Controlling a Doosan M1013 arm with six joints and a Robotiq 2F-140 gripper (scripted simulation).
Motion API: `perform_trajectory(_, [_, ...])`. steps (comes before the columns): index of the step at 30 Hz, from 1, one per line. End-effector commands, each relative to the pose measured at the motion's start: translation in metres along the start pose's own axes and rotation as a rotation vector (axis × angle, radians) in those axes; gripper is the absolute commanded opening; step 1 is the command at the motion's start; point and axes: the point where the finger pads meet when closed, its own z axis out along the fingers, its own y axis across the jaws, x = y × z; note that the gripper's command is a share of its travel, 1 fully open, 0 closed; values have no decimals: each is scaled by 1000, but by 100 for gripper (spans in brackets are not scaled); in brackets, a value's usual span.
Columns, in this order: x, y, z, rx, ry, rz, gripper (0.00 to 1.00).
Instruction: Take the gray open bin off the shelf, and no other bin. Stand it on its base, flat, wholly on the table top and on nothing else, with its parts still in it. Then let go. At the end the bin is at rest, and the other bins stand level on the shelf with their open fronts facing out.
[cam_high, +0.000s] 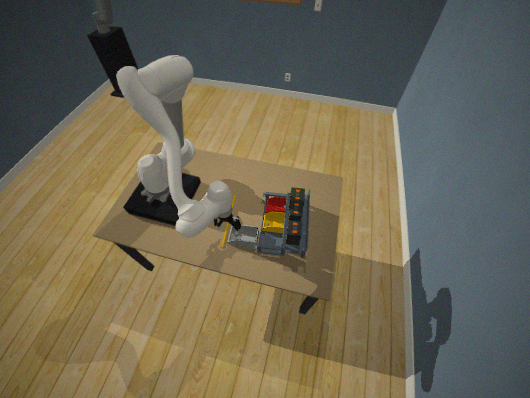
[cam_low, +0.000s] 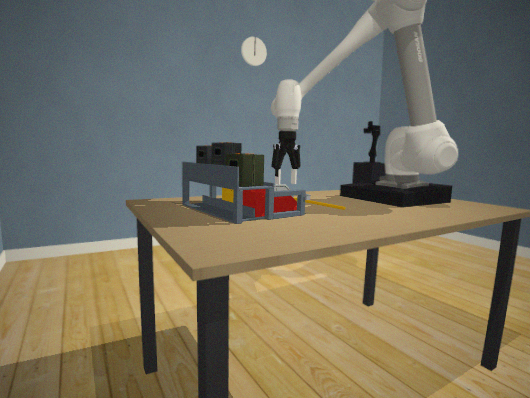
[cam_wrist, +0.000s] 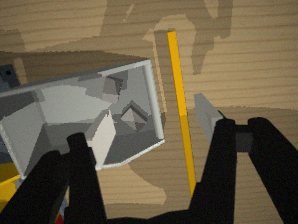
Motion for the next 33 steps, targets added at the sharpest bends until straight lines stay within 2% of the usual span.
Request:
perform_trajectory(1, [0, 0, 0, 0, 0, 0, 57])
perform_trajectory(6, [0, 0, -55, 0, 0, 0, 57])
perform_trajectory(18, [0, 0, -55, 0, 0, 0, 57])
perform_trajectory(23, [0, 0, -68, 0, 0, 0, 57])
perform_trajectory(33, [0, 0, -68, 0, 0, 0, 57])
